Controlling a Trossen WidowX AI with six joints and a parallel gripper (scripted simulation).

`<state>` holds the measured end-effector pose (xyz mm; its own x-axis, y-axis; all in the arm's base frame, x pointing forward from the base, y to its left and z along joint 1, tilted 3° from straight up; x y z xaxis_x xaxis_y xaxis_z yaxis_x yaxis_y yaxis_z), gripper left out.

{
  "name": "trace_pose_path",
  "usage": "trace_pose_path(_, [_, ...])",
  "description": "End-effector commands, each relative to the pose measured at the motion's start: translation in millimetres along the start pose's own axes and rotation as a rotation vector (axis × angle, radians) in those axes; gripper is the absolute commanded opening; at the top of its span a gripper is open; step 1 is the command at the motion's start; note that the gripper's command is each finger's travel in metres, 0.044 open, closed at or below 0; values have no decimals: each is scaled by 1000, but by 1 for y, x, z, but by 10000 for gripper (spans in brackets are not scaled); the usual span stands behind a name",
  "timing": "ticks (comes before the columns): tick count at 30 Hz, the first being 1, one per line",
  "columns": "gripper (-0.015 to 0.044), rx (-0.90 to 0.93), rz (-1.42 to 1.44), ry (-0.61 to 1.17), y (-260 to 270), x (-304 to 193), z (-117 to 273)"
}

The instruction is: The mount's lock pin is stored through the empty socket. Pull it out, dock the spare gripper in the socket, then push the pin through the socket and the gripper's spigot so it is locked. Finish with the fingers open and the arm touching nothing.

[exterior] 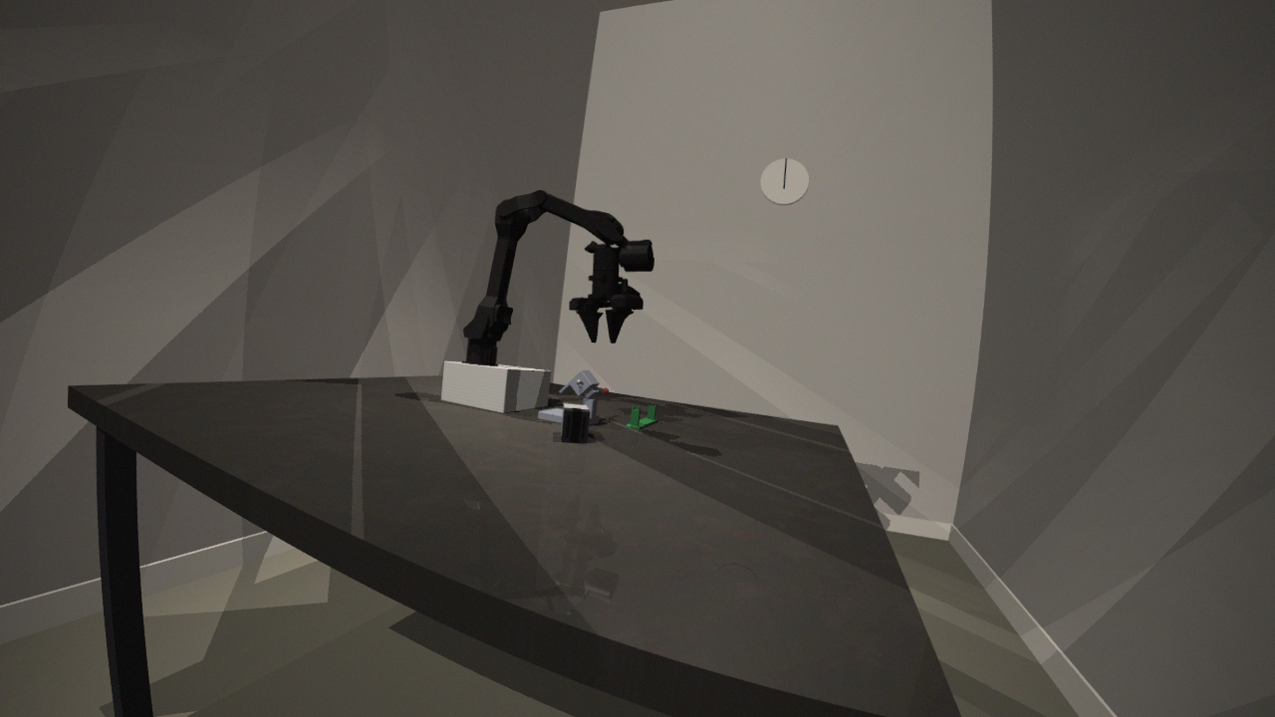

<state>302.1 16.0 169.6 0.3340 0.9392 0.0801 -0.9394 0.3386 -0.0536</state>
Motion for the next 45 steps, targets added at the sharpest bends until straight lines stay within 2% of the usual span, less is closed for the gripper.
trace_pose_path(1, [300,54,364,24,22,42,-4])
trace_pose_path(11, [300,65,431,27,27,50,-7])
trace_pose_path(19, [300,71,424,22,33,54,-74])
trace_pose_path(45, [300,71,424,22,37,54,-111])
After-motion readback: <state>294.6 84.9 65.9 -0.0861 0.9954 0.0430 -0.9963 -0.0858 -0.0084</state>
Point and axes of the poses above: the point midway between the two fingers, 35 mm back from their tips, its own z axis back along the fingers, its own y axis across the jaws, x = y × z, the point moved 5 cm from there along z, back along the fingers, and after that the axes turned 7 degrees about z, right-handed, at the moved point
